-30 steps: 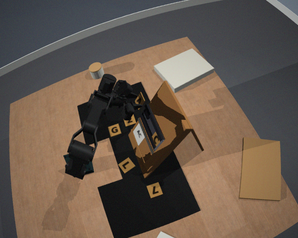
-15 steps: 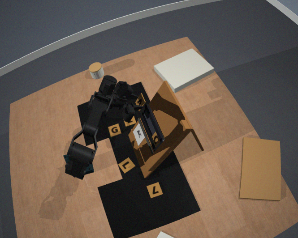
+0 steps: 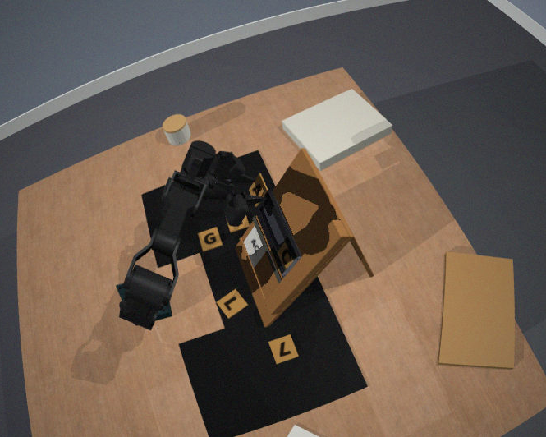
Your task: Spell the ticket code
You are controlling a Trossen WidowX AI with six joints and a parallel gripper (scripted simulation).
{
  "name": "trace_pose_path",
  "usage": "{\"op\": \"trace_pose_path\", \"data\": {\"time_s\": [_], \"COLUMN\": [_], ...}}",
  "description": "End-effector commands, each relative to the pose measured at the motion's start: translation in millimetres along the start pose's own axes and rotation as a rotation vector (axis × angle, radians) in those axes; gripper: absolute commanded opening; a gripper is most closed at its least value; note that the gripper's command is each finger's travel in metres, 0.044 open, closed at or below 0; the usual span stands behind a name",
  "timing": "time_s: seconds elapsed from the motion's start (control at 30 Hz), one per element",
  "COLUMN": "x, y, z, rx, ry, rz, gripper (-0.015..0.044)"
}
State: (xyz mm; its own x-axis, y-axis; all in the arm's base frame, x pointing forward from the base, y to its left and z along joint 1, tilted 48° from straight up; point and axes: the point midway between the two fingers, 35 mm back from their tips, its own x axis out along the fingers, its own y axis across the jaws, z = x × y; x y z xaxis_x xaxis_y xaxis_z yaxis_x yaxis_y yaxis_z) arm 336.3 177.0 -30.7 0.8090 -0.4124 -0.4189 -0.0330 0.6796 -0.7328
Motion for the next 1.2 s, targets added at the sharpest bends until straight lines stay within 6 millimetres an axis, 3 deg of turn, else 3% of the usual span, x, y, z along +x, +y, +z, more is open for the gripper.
{"op": "trace_pose_path", "data": {"time_s": [0.0,1.17], "x": [-0.6,-0.3], "y": [-2.6,-20.1], "z": [1.2,1.3], "rx": [0.002,0.001], "ry": [-0.003,-0.002], "rz": [0.005,0.004], "gripper": [0.0,0.0]}}
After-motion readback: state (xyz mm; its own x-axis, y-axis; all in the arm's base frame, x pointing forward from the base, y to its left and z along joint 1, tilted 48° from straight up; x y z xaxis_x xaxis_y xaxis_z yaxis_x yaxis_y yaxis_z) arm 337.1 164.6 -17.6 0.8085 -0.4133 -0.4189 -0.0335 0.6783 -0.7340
